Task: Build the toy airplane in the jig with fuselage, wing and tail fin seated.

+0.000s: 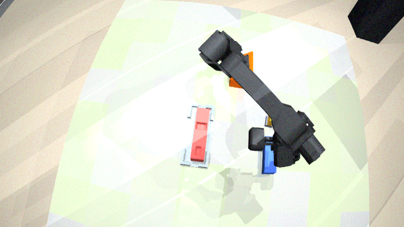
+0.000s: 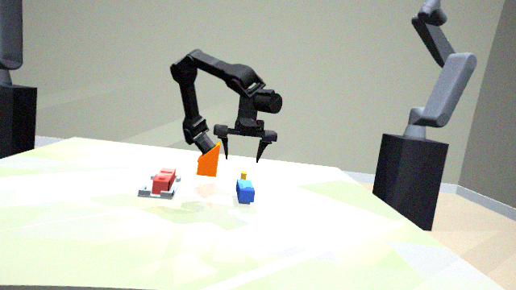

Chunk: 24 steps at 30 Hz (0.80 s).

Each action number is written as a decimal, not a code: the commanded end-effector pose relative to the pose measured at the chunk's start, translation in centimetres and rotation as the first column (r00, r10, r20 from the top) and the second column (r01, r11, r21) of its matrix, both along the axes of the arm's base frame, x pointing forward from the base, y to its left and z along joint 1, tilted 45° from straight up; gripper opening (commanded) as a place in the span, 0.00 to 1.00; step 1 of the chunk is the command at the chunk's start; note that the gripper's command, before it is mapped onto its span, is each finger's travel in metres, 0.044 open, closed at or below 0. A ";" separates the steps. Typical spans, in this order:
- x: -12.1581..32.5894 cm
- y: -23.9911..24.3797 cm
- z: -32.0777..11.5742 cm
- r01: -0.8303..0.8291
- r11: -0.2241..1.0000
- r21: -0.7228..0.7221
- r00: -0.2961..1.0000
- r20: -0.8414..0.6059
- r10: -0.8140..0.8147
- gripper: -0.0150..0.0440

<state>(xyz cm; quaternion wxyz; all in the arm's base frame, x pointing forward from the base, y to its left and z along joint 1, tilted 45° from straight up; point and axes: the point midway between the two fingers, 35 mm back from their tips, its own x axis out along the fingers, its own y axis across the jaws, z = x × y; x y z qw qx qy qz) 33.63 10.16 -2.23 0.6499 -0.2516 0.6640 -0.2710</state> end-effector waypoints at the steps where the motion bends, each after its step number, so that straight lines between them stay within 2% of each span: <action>1: -0.3 1.1 -2.0 0.010 1.000 -0.006 1.000 -0.005 -0.010 1.00; 6: -0.3 0.9 -2.2 0.010 1.000 -0.006 1.000 -0.005 -0.010 1.00; 10: -0.4 -1.4 -4.6 0.010 1.000 -0.007 1.000 -0.004 -0.010 1.00; 24: -0.5 -2.7 -5.9 0.010 1.000 -0.008 1.000 -0.004 -0.010 1.00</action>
